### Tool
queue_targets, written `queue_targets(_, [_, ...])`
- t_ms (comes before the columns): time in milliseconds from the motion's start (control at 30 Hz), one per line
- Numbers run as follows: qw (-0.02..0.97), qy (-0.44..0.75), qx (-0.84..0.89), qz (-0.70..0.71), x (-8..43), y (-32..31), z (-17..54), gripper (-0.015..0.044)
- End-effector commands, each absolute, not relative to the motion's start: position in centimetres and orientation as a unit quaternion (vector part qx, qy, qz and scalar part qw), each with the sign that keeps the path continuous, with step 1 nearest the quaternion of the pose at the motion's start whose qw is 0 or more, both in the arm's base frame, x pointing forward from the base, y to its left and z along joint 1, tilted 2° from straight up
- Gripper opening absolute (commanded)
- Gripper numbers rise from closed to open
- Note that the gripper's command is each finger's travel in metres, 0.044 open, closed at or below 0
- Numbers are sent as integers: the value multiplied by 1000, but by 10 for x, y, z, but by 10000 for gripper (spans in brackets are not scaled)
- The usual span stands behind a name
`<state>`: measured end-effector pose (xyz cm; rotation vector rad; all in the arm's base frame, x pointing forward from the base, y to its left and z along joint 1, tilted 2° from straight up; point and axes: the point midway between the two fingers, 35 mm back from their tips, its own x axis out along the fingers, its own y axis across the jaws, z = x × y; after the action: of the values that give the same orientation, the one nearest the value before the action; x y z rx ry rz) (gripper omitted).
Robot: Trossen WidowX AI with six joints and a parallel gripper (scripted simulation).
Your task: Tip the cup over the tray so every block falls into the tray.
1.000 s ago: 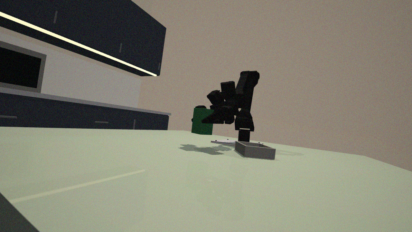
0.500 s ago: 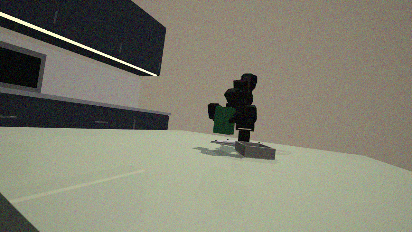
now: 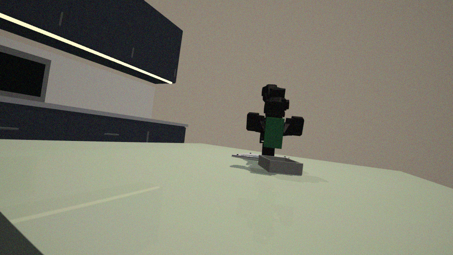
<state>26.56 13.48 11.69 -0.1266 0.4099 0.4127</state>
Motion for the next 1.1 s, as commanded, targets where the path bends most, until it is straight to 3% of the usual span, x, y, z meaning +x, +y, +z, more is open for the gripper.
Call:
queue_targets(0, [947, 197, -70, 242, 253, 150, 119, 0])
queue_targets(267, [941, 198, -69, 267, 244, 159, 120, 0])
queue_targets(1067, [927, 260, 175, 207, 244, 160, 118, 0])
